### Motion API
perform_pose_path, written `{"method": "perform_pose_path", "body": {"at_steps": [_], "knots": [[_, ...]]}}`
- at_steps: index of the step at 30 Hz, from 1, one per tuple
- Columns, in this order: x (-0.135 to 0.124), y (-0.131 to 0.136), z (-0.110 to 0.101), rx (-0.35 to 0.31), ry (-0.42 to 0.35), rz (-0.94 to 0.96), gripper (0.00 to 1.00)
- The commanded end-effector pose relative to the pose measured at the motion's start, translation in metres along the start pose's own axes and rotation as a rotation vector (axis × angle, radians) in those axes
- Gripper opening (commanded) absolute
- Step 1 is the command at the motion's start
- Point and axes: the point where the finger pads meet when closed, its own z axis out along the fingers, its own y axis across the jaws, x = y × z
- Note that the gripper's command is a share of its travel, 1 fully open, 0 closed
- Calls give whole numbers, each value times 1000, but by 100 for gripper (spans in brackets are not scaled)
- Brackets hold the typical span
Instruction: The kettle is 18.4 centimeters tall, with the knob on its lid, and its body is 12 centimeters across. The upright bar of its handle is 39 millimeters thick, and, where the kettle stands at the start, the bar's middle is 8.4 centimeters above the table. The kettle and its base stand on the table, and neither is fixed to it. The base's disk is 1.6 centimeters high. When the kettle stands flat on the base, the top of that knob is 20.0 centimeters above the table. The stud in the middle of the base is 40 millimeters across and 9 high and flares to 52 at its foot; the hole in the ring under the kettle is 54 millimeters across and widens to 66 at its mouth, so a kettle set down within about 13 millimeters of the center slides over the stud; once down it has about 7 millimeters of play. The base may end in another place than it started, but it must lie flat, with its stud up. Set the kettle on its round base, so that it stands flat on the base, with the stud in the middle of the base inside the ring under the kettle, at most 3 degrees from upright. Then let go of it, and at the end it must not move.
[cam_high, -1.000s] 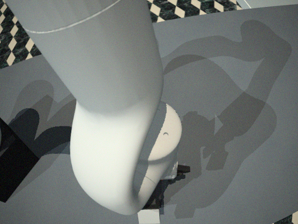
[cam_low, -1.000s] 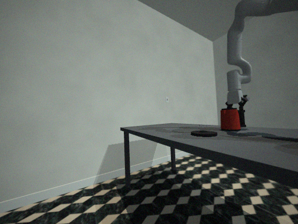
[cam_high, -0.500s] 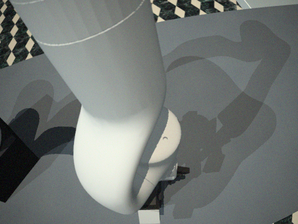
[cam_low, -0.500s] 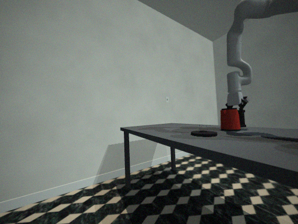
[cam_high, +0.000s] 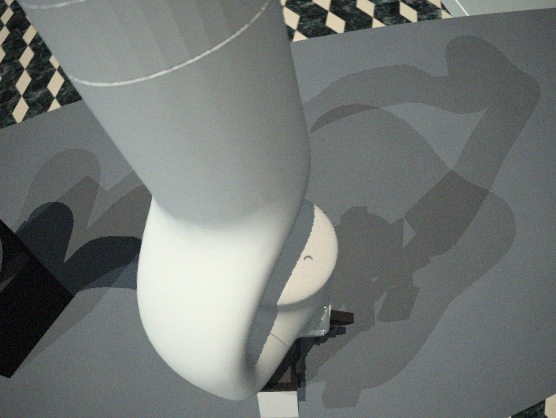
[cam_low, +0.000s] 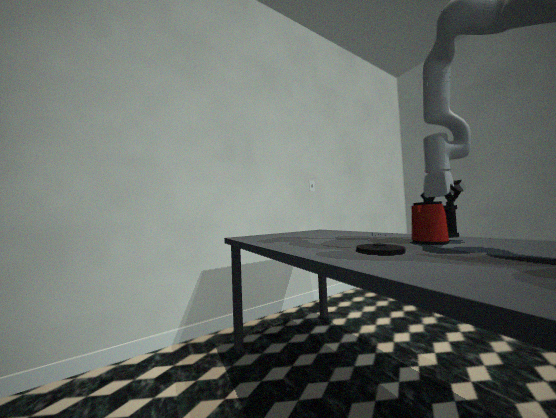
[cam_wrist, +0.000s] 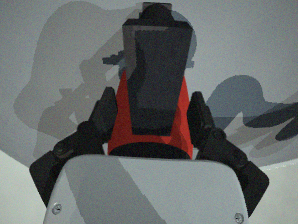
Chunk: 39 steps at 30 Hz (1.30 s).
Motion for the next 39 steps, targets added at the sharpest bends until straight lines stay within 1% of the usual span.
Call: {"method": "perform_pose_path", "body": {"at_steps": [1,13,14,39], "knots": [[0,-1,-1,2,0,0,81],[0,-1,-1,2,0,0,81],[0,-1,-1,2,0,0,0],[0,-1,-1,2,0,0,0]]}}
